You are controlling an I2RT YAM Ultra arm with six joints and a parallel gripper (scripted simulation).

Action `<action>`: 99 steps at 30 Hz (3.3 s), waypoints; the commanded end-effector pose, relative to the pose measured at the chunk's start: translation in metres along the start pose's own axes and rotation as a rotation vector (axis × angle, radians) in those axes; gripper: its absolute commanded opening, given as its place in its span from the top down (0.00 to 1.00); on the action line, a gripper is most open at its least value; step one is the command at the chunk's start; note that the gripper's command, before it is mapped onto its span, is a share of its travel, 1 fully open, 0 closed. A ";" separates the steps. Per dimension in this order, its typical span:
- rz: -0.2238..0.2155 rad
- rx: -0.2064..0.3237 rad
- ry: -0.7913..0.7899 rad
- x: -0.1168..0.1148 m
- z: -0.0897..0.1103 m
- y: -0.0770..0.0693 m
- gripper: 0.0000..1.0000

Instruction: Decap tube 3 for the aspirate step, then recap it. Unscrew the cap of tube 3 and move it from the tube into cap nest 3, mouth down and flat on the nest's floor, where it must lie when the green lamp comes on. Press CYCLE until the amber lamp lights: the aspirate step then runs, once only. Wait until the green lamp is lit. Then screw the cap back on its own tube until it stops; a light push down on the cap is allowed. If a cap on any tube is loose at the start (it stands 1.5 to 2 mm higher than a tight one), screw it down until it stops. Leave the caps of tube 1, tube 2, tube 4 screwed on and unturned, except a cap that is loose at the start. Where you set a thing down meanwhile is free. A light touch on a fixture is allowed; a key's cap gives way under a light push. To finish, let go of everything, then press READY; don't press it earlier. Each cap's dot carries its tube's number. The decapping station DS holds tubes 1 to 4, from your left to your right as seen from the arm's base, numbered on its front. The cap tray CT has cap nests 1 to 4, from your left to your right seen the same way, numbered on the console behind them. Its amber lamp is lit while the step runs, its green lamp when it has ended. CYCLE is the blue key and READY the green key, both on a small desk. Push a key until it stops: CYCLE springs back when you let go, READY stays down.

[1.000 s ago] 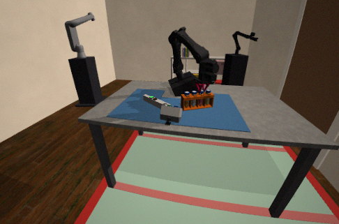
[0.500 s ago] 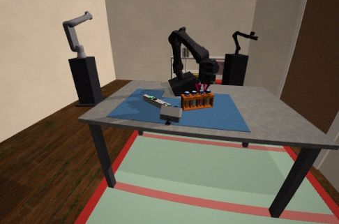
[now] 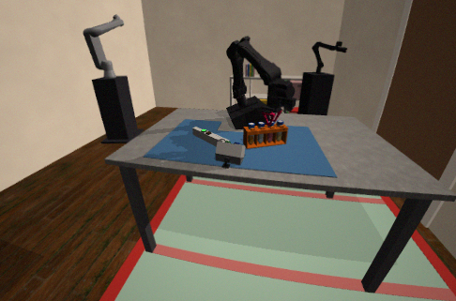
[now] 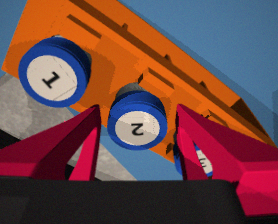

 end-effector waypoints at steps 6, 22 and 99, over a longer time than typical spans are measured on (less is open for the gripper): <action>0.006 -0.010 -0.461 0.000 -0.001 -0.004 0.51; 0.009 -0.008 -1.117 0.001 0.000 -0.004 0.51; -0.004 -0.011 1.283 0.001 0.000 -0.002 1.00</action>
Point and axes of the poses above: the point where the finger pads meet when closed, its own y axis out along the fingers, its own x axis across the jaws, z = x × y, the point moved 7 cm from there along -y, back along the fingers, and after that the axes turned 1 degree about -y, right-handed, at the moved point
